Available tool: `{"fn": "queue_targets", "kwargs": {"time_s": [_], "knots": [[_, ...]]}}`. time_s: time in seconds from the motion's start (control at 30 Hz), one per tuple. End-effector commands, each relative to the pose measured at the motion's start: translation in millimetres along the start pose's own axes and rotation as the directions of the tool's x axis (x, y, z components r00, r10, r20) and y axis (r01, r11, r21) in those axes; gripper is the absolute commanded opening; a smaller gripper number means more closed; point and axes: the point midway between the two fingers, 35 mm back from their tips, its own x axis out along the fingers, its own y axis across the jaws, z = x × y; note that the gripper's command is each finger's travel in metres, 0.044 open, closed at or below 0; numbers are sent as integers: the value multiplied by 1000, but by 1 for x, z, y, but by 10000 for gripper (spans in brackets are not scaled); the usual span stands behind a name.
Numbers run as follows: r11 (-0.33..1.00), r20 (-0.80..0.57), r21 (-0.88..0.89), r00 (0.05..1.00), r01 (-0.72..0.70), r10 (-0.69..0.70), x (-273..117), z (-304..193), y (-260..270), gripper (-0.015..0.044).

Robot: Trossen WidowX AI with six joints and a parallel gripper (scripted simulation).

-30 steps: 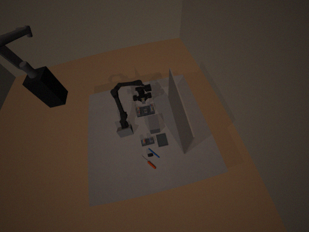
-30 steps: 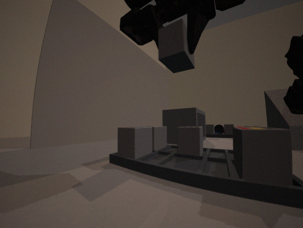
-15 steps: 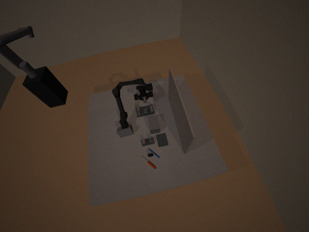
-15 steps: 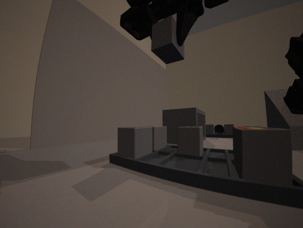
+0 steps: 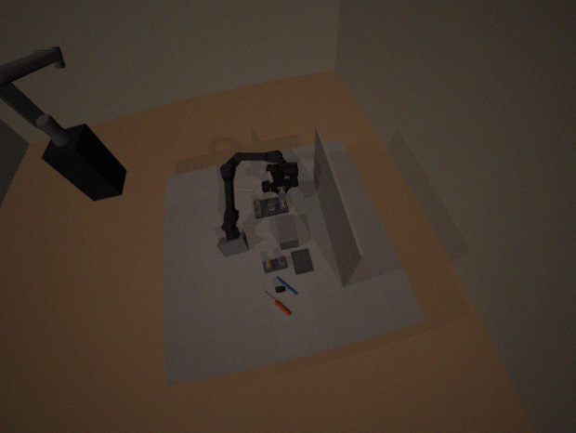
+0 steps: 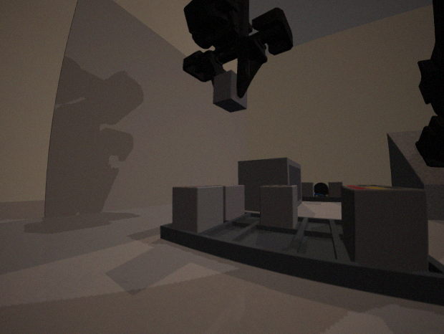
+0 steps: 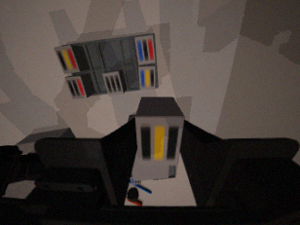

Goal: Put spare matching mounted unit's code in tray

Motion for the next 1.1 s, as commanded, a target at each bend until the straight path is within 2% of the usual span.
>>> {"fn": "queue_targets", "kwargs": {"time_s": [0.0,0.53,1.07], "knots": [[1000,-11,15,1000,26,-26,-3,-25,-20,0],[1000,-32,14,999,13,-13,-5,-111,-60,0],[1000,-31,-9,999,-23,22,1,-208,-74,0]]}}
